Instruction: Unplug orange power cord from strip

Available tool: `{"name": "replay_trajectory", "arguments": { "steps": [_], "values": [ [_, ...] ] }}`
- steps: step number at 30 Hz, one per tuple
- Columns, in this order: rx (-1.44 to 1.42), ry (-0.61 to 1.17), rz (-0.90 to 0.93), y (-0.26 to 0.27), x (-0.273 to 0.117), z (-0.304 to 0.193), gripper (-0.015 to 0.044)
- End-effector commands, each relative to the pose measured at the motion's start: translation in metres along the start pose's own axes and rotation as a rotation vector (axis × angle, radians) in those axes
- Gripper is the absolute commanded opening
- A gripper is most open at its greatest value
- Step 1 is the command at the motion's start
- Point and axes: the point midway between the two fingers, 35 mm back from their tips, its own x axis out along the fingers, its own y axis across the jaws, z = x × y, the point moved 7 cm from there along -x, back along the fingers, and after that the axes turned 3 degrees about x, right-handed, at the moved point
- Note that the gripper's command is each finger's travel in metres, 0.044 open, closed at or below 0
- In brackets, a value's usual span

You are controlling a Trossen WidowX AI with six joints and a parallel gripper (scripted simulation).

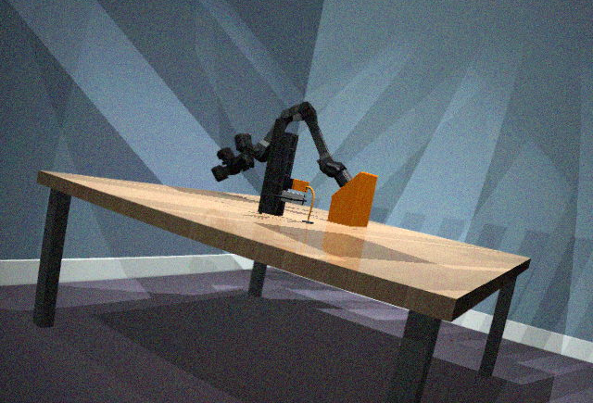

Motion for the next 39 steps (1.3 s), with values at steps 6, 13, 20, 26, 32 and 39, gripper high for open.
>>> {"name": "replay_trajectory", "arguments": {
  "steps": [6, 13, 20, 26, 32, 39],
  "values": [
    [-0.054, 0.026, 0.21, 0.063, -0.025, 0.01, 0.016],
    [-0.103, 0.037, 0.378, 0.109, -0.054, 0.019, 0.016],
    [-0.157, 0.033, 0.542, 0.149, -0.09, 0.028, 0.016],
    [-0.208, 0.018, 0.682, 0.179, -0.127, 0.037, 0.016],
    [-0.263, -0.007, 0.823, 0.204, -0.167, 0.046, 0.016],
    [-0.332, -0.052, 0.986, 0.227, -0.22, 0.057, 0.016]
  ]
}}
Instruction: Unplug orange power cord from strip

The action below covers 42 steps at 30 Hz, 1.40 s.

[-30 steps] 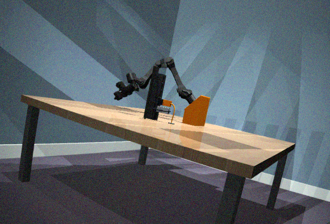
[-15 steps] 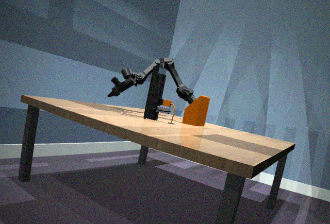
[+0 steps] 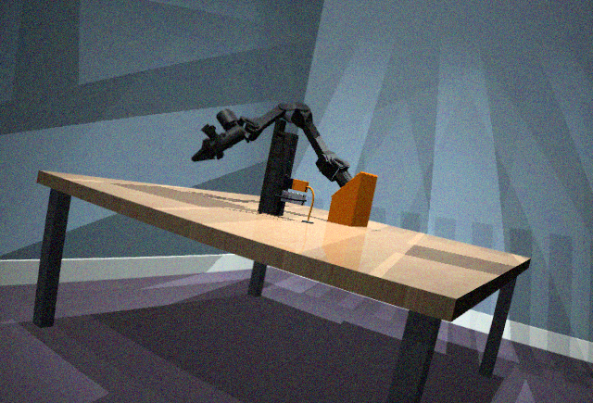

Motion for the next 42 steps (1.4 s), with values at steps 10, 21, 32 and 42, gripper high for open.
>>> {"name": "replay_trajectory", "arguments": {
  "steps": [10, 21, 32, 42],
  "values": [
    [-0.169, -0.082, 0.276, 0.087, -0.043, 0.041, 0.016],
    [-0.304, -0.162, 0.485, 0.153, -0.096, 0.064, 0.016],
    [-0.514, -0.175, 0.678, 0.221, -0.155, 0.057, 0.016],
    [-0.813, -0.134, 0.832, 0.269, -0.194, 0.02, 0.016]
  ]
}}
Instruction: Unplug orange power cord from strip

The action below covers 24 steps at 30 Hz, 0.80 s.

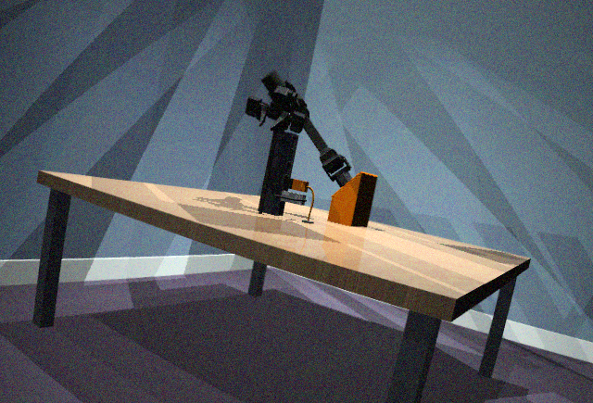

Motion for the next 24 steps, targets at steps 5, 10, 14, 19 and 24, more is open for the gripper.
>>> {"name": "replay_trajectory", "arguments": {
  "steps": [5, 10, 14, 19, 24],
  "values": [
    [-0.25, 0.136, 0.164, 0.057, 0.007, -0.011, 0.016],
    [-0.499, 0.279, 0.316, 0.105, 0.005, -0.031, 0.016],
    [-0.684, 0.432, 0.428, 0.131, 0.002, -0.056, 0.016],
    [-1.021, 0.671, 0.623, 0.16, -0.01, -0.098, 0.016],
    [-1.09, 0.716, 0.664, 0.164, -0.013, -0.105, 0.016]
  ]
}}
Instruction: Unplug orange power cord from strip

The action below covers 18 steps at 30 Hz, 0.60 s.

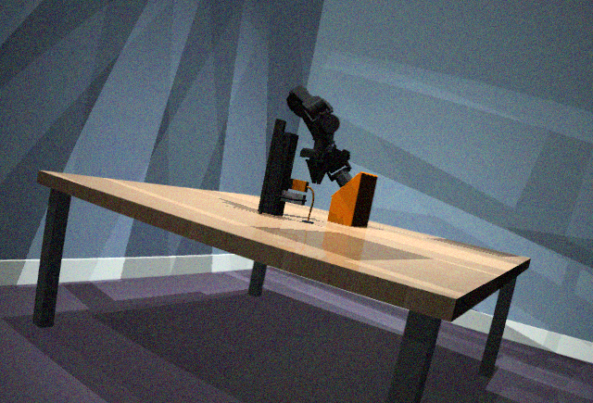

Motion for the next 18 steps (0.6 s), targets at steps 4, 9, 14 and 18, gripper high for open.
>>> {"name": "replay_trajectory", "arguments": {
  "steps": [4, 9, 14, 18],
  "values": [
    [-0.044, 0.031, 0.016, 0.004, 0.001, -0.002, 0.016],
    [-0.044, 0.031, 0.016, 0.003, 0.001, -0.004, 0.016],
    [-0.044, 0.031, 0.016, 0.002, 0.001, -0.011, 0.016],
    [-0.044, 0.031, 0.015, 0.001, 0.0, -0.018, 0.016]
  ]
}}
